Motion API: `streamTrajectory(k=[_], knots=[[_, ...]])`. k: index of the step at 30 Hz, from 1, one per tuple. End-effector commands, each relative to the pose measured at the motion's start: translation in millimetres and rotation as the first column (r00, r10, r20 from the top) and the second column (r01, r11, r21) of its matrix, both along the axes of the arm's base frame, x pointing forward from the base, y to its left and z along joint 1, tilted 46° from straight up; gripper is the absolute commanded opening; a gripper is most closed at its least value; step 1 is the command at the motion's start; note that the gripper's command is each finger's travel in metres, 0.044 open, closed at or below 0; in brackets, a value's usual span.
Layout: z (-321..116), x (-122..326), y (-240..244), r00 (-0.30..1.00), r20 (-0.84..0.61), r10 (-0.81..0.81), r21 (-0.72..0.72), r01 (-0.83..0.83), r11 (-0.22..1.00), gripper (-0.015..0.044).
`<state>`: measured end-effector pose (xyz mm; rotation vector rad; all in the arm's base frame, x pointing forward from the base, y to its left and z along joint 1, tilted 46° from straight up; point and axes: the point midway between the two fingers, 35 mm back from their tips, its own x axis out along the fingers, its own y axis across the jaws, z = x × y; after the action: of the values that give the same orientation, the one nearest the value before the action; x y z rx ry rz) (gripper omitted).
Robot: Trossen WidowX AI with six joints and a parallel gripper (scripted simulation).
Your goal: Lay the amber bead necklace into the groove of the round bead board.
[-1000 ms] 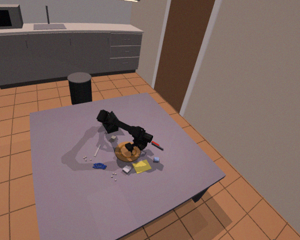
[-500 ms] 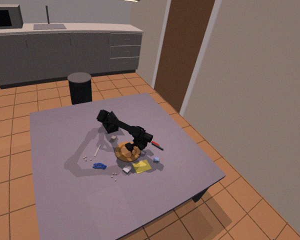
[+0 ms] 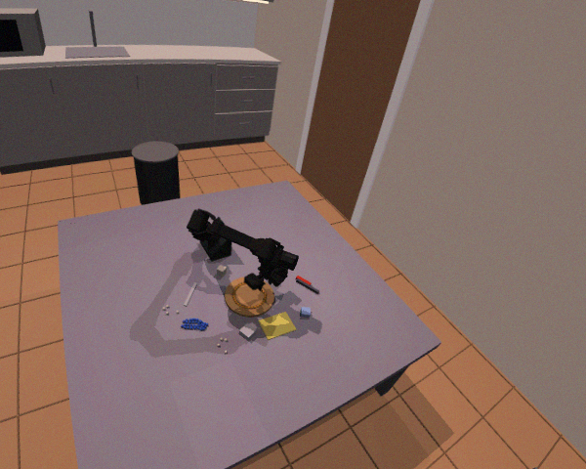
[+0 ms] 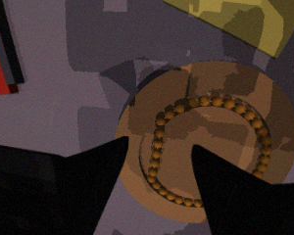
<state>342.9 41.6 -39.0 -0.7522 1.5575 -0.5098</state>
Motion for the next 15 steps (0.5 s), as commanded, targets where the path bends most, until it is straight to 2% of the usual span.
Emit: streamTrajectory(k=[1, 15], knots=[[-6.8, -2.0, -8.3, 1.000, -0.013, 0.004, 0.000, -0.004, 1.000, 0.0120], [-12.9, -0.7, -13.9, 1.000, -0.006, 0.002, 0.002, -0.002, 1.000, 0.0120]])
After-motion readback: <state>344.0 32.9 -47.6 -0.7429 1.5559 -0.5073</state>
